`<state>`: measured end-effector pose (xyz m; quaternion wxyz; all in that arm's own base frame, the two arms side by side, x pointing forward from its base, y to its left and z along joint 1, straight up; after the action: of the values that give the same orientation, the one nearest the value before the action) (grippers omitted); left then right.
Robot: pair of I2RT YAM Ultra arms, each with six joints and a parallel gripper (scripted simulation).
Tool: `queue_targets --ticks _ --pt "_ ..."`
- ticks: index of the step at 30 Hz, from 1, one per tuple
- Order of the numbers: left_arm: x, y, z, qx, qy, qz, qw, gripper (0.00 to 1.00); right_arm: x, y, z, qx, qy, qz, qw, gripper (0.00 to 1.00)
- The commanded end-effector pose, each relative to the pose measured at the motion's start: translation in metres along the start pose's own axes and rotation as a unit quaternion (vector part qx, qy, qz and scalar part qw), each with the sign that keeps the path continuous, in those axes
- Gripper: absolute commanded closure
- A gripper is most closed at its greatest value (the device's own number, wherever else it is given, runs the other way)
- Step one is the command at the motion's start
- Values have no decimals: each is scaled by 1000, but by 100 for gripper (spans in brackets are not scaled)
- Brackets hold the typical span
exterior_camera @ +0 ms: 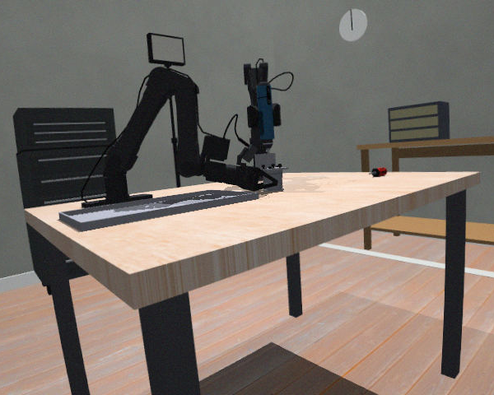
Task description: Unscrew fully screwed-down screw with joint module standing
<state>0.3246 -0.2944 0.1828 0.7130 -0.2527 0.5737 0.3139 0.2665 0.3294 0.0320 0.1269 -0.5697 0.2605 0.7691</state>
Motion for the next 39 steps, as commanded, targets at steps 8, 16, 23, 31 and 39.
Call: queue_targets --ticks 8,16,23,31,39 --pt "-28 -5 12 -14 -1 -56 998 58 -2 -1 0 1 -1 -1 1000 41" --pt "-29 -4 11 -13 -1 -58 998 58 -2 -1 0 1 -1 -1 1000 41" --pt "-22 -3 10 -12 -1 -50 999 58 -2 -1 0 1 -1 -1 1000 41" --pt "-25 -1 11 -13 -1 -54 998 58 -2 -1 0 1 -1 -1 1000 41" --pt "-15 2 9 -10 -1 -42 999 58 -2 -1 0 1 -1 -1 1000 41"
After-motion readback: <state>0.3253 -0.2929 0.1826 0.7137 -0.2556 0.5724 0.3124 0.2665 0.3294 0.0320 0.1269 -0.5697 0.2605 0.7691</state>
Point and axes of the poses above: on each arm, the point where the finger pads meet when closed, its own y axis back along the fingers, its own z axis across the jaws, x = y × z, the point moved 4 cm from there along y, back along the fingers, and after that the axes turned 13 degrees about -y, right-handed, at the moved point
